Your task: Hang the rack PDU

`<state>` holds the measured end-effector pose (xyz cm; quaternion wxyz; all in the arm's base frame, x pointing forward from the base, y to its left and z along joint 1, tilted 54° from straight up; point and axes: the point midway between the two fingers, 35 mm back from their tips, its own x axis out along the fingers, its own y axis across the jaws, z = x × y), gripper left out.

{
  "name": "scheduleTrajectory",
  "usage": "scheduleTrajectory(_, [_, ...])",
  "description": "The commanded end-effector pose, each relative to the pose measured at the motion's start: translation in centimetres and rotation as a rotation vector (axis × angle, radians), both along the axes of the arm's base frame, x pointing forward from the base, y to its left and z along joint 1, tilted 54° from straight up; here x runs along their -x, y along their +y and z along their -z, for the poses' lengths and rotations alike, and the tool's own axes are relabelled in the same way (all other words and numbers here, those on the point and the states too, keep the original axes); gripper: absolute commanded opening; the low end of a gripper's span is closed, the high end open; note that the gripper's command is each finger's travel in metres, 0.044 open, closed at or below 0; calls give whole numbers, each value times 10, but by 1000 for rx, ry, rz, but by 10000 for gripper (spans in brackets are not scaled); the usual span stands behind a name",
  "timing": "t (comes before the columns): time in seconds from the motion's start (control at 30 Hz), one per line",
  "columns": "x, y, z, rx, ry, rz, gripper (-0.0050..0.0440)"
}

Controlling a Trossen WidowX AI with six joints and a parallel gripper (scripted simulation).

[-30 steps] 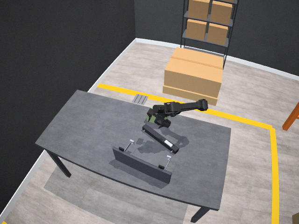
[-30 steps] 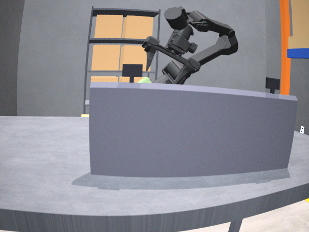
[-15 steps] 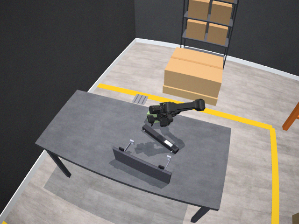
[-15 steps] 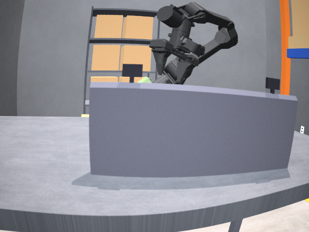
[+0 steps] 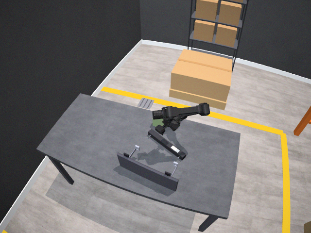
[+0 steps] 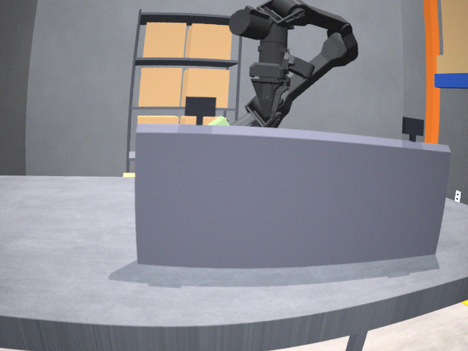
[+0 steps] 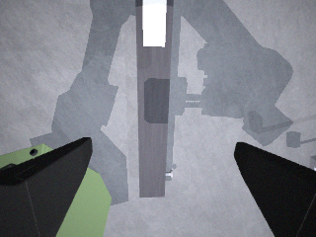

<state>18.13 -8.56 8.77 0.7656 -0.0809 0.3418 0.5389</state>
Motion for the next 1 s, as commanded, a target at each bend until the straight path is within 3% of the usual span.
scheduleTrajectory(0.0, [-2, -1, -3, -6, -33, -37, 440])
scheduleTrajectory(0.4, [-12, 57, 39, -13, -28, -30, 440])
scheduleTrajectory(0.53, [-13, 59, 41, -12, -29, -31, 440])
scheduleTrajectory(0.7, [-18, 84, 60, -15, -28, -31, 440])
scheduleTrajectory(0.97, [-20, 90, 66, -16, -22, -30, 440])
